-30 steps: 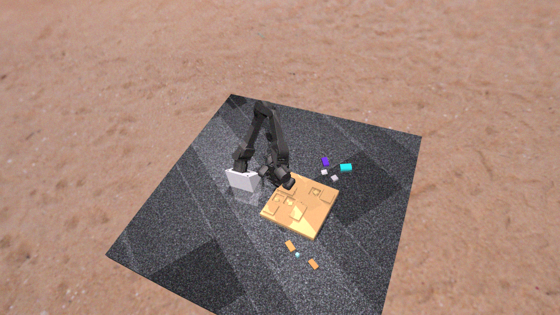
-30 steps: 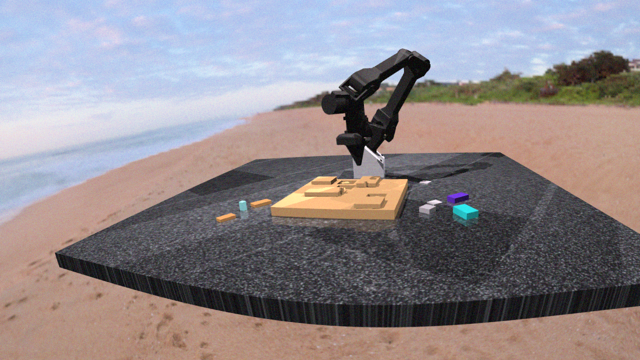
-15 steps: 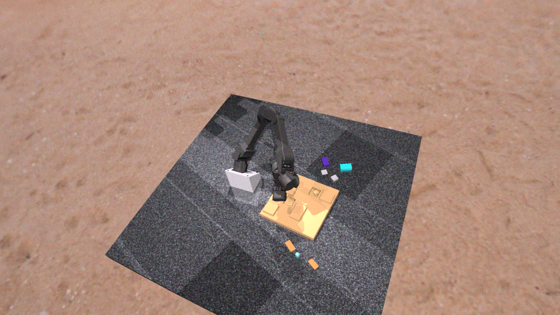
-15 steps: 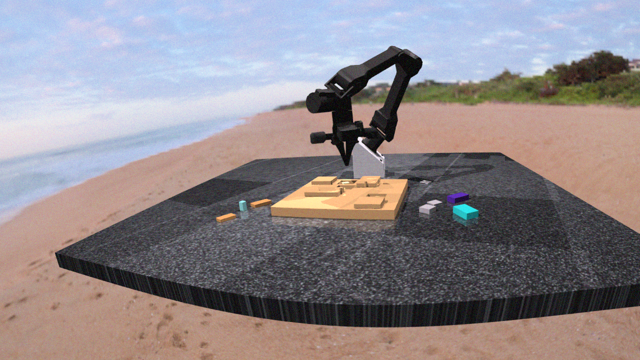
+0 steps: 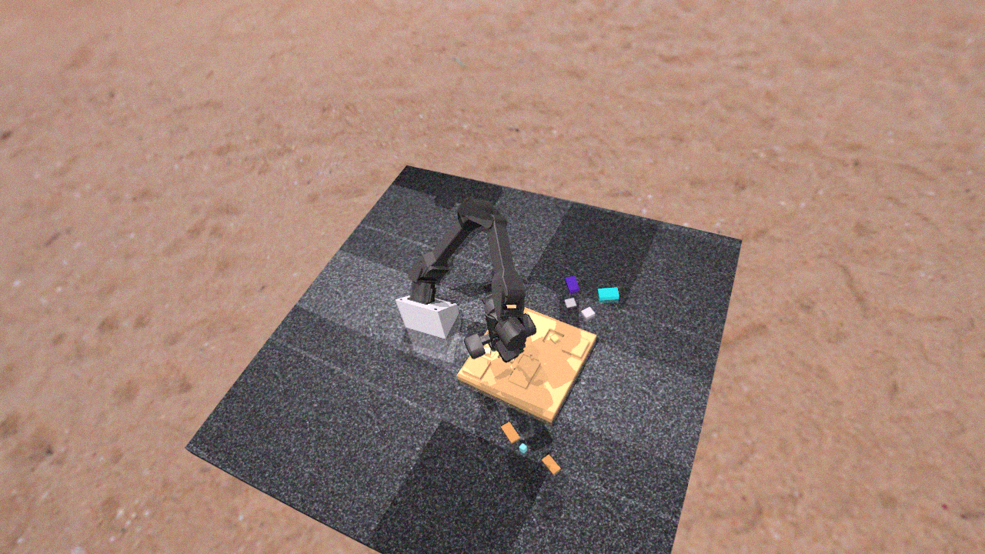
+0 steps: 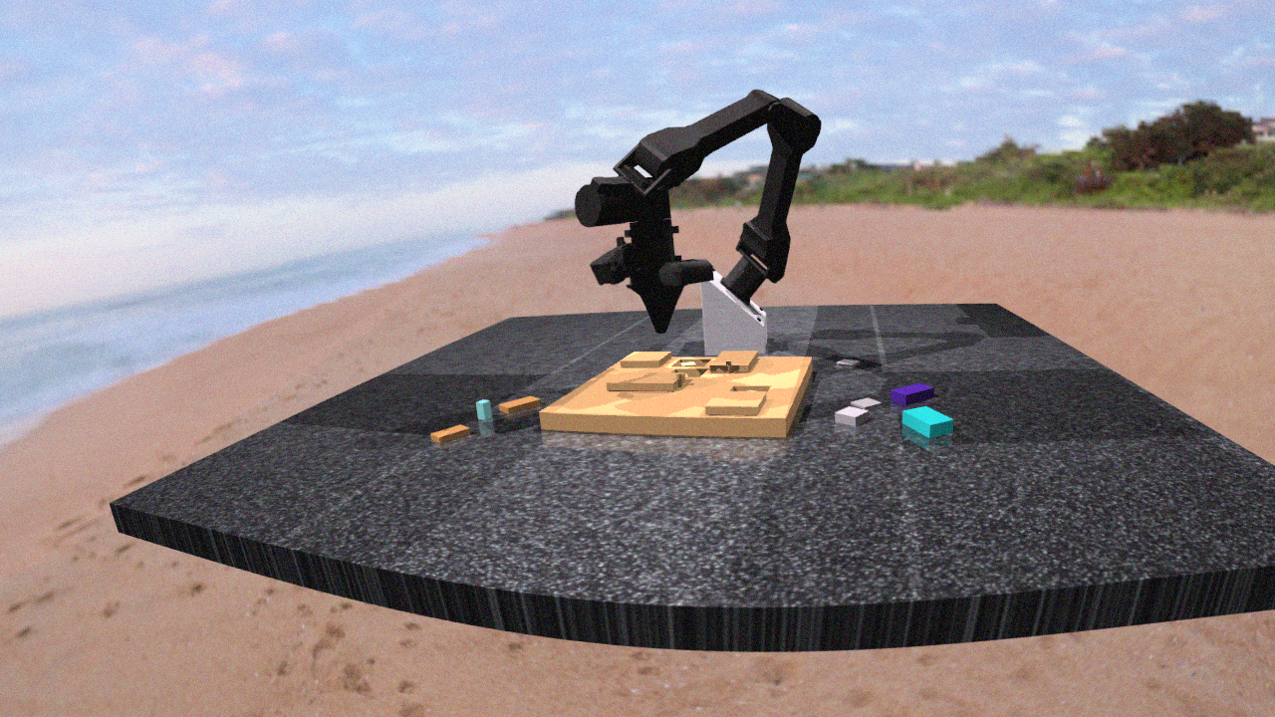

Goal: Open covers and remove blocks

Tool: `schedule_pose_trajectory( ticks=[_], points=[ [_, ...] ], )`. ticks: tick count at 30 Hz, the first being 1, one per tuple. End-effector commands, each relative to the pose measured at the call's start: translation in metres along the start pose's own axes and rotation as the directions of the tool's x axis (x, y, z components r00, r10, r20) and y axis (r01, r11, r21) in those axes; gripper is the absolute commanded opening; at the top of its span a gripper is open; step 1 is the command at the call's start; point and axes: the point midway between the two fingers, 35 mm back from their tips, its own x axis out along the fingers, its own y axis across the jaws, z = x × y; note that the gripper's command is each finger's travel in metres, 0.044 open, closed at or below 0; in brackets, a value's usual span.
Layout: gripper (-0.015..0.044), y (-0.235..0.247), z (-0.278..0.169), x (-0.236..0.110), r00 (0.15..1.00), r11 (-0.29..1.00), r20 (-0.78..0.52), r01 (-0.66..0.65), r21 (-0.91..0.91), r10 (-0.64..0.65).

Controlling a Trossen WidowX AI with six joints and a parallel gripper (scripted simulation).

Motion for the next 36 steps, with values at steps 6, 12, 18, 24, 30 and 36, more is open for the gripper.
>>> schedule_pose_trajectory(
  ticks=[6, 12, 18, 24, 30, 36],
  points=[
    [0.0000, -0.0060, 0.0449, -0.0045, 1.000, 0.612, 0.016, -0.007, 0.791, -0.010],
    [0.0000, -0.0060, 0.0449, -0.0045, 1.000, 0.612, 0.016, -0.007, 0.791, -0.010],
    [0.0000, -0.0060, 0.0449, -0.0045, 1.000, 0.612, 0.016, -0.007, 0.791, -0.010],
    [0.0000, -0.0060, 0.0449, -0.0045, 1.000, 0.612, 0.016, -0.007, 0.791, -0.010],
    [0.0000, -0.0060, 0.0449, -0.0045, 1.000, 0.612, 0.016, -0.007, 0.791, -0.010],
    [0.0000, -0.0060, 0.0449, -0.0045, 1.000, 0.612, 0.016, -0.007, 0.791, -0.010]
  ],
)
